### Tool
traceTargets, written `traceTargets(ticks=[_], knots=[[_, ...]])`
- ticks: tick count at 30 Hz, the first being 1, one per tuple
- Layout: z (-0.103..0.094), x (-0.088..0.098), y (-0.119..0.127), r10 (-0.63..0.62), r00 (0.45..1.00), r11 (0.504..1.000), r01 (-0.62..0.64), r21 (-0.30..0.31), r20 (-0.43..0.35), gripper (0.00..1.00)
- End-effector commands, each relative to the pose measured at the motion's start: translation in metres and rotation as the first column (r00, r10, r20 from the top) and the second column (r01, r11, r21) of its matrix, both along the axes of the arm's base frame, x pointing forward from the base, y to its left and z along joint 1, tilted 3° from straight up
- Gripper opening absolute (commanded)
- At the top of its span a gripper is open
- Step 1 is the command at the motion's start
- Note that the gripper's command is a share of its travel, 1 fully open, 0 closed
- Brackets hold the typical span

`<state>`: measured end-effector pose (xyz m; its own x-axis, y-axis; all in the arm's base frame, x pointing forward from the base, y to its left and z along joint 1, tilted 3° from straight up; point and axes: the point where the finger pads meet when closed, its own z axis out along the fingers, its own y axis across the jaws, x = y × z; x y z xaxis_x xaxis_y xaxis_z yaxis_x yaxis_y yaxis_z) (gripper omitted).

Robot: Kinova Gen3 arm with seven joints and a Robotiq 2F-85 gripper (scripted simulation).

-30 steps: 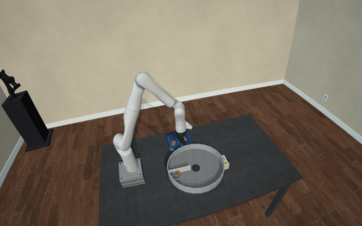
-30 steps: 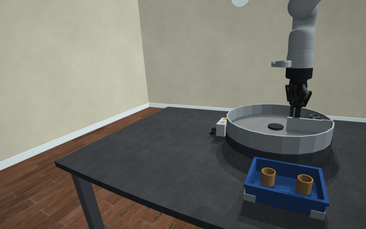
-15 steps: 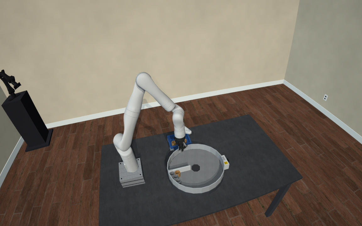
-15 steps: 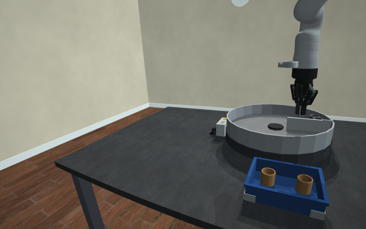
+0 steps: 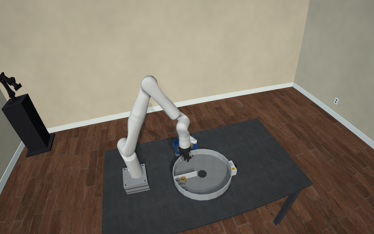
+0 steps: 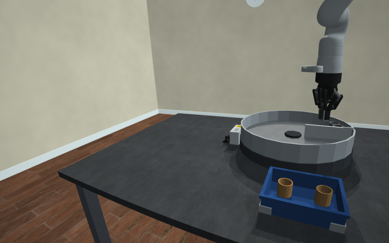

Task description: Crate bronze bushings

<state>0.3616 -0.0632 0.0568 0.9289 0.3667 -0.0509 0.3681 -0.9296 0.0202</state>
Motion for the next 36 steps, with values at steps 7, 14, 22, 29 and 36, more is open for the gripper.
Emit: traceTargets(ticks=[7, 14, 22, 29, 36], knots=[[0.002, -0.004, -0.012, -0.035, 0.999, 0.999, 0.035, 0.003, 0.002, 0.18], [0.000, -0.025, -0.050, -0.004, 1.000, 1.000, 0.004, 0.004, 0.001, 0.18], [0.000, -0.031, -0.060, 0.004, 1.000, 1.000, -0.004, 0.005, 0.001, 0.18], [-0.001, -0.041, -0.078, 0.020, 1.000, 1.000, -0.020, 0.005, 0.001, 0.18], [-0.002, -0.056, -0.107, 0.042, 0.999, 0.999, -0.042, 0.006, 0.000, 0.18]])
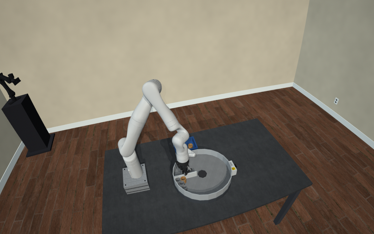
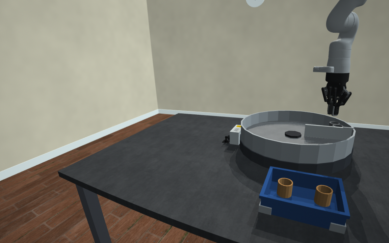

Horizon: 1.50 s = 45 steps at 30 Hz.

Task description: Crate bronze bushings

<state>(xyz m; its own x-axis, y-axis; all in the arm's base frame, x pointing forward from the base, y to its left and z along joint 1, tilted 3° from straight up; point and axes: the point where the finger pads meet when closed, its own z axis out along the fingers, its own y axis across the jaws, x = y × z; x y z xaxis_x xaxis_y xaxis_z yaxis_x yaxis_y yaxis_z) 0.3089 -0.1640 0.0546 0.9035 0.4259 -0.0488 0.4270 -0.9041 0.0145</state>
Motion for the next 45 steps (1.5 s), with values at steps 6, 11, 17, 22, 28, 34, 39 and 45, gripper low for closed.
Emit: traceTargets(ticks=[6, 11, 17, 22, 28, 34, 39, 45], knots=[[0.000, -0.004, -0.007, -0.022, 1.000, 1.000, 0.022, 0.000, 0.000, 0.18], [-0.008, -0.004, -0.007, -0.022, 1.000, 1.000, 0.022, 0.000, 0.001, 0.18], [-0.014, -0.004, -0.007, -0.022, 1.000, 1.000, 0.022, 0.000, 0.001, 0.18], [-0.014, -0.004, -0.007, -0.022, 1.000, 1.000, 0.022, 0.000, 0.001, 0.18], [-0.023, -0.005, -0.008, -0.023, 1.000, 1.000, 0.023, 0.000, 0.001, 0.18], [-0.029, -0.005, -0.008, -0.024, 1.000, 1.000, 0.024, 0.000, 0.001, 0.18], [-0.029, -0.005, -0.008, -0.024, 1.000, 1.000, 0.024, 0.000, 0.001, 0.18], [-0.037, -0.005, -0.009, -0.024, 1.000, 1.000, 0.024, 0.000, 0.002, 0.18]])
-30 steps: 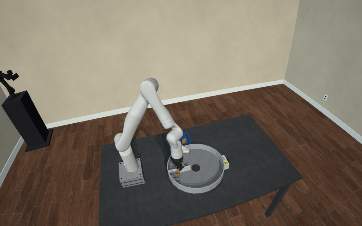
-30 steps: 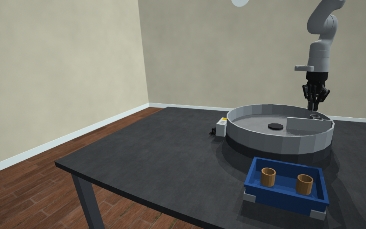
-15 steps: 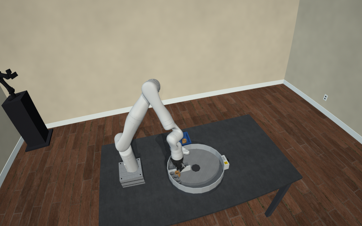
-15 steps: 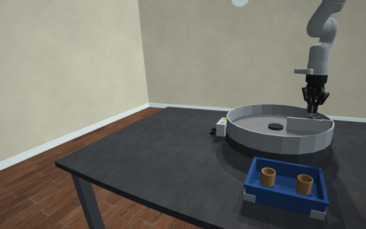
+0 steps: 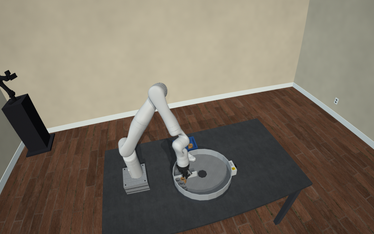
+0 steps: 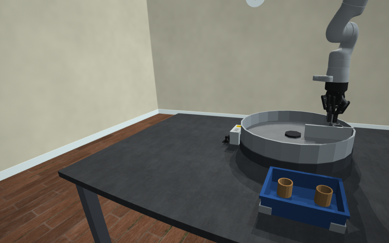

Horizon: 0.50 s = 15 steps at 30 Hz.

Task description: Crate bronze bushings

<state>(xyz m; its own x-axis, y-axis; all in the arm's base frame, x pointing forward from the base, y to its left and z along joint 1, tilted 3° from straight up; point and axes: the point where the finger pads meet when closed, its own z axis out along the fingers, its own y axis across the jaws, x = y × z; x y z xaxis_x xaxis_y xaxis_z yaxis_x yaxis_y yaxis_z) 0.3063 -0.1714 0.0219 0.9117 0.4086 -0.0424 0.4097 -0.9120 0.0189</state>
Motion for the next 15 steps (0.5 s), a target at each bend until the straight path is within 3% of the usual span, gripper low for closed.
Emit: traceTargets(ticks=[1, 15], knots=[[-0.0077, -0.0030, -0.0013, -0.006, 1.000, 1.000, 0.006, 0.002, -0.006, 0.18], [-0.0117, -0.0031, -0.0015, -0.006, 1.000, 1.000, 0.006, 0.002, -0.006, 0.18]])
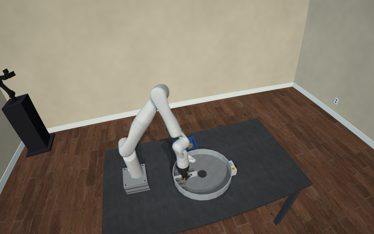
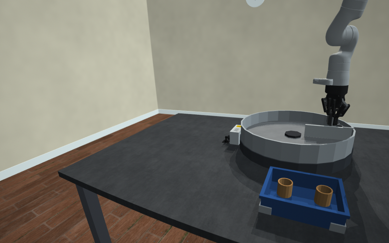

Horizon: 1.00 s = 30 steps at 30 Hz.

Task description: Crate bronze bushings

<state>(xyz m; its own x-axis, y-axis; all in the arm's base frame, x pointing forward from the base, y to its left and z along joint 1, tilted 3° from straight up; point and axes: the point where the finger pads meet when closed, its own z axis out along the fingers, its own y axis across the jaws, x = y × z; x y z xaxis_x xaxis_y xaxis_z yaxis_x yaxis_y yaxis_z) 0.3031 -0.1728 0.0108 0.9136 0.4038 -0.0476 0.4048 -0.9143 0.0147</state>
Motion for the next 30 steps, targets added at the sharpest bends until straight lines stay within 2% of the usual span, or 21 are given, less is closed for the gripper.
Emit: traceTargets(ticks=[1, 30], knots=[[-0.0018, 0.0001, -0.0002, 0.000, 1.000, 1.000, 0.000, 0.000, 0.001, 0.18], [-0.0116, -0.0005, -0.0006, -0.001, 1.000, 1.000, 0.001, 0.000, 0.000, 0.18]])
